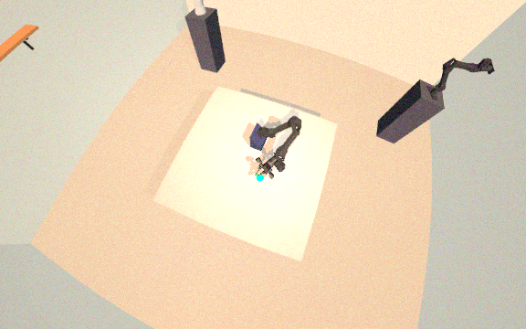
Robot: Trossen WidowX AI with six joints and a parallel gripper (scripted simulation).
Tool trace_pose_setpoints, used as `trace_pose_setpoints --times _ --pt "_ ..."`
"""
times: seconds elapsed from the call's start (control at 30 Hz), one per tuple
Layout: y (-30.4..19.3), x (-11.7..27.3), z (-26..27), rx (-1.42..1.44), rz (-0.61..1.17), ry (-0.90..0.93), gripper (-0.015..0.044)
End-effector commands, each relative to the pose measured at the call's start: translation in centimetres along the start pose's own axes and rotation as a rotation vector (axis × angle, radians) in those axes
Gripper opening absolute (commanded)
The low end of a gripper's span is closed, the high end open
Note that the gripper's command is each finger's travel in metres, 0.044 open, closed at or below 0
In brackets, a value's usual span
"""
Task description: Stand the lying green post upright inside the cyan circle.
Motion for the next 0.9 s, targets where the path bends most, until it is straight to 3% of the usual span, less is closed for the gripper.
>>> trace_pose_setpoints --times 0.0,0.87 --pt "-0.2 0.2 0.0 -0.019 -0.027 0.002 0.0023" --pt "-0.4 1.7 -0.1 -0.133 -0.191 0.031 0.0023"
Point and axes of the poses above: the point midway between the two fingers, 35 mm back from their tips, its own x axis back along the fingers, its own z axis across the jaws, y = z × x, the point moved 4 cm from there along x, back along the fingers, and after that the axes turned 9 degrees about x, right-handed, at the moved point
